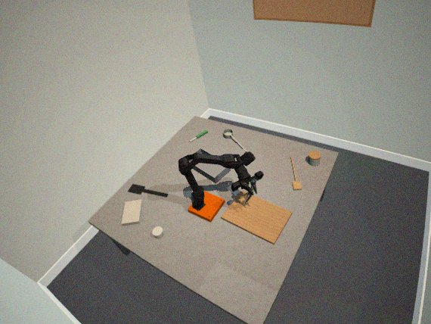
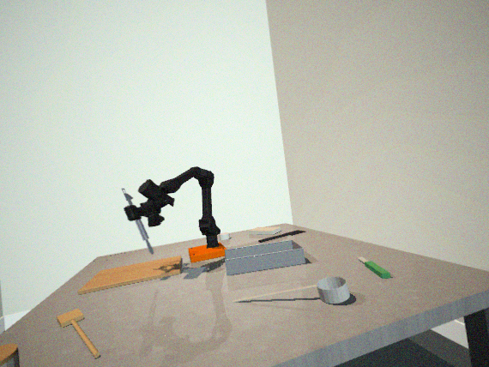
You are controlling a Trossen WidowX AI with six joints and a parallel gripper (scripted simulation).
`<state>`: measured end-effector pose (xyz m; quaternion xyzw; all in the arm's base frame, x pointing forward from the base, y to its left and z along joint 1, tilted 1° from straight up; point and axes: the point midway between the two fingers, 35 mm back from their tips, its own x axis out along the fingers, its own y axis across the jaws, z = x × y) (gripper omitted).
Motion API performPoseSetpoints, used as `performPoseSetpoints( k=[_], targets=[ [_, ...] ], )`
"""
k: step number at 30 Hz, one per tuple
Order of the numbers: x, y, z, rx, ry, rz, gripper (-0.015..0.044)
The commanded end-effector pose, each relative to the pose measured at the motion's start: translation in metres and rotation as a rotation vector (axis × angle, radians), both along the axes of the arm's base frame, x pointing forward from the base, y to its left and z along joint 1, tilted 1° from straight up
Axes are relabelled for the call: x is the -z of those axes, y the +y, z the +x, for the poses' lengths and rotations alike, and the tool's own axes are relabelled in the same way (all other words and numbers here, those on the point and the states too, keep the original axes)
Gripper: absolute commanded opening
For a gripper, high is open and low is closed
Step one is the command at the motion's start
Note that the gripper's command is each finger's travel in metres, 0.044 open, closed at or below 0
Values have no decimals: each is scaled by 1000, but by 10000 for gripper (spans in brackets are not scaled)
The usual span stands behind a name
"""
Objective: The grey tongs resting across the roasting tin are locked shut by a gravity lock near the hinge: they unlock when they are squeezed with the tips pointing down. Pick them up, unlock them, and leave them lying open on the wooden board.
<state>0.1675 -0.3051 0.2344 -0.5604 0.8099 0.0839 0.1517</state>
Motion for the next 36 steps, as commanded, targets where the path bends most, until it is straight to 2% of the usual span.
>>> performPoseSetpoints(
  k=[1, 19, 36],
  targets=[
    [-1, 0, -1, 7, -4, -9, -150],
    [3, -3, 0, 0, -4, 19, -150],
    [75, -35, 1, -68, -83, 513, -150]
  ],
)
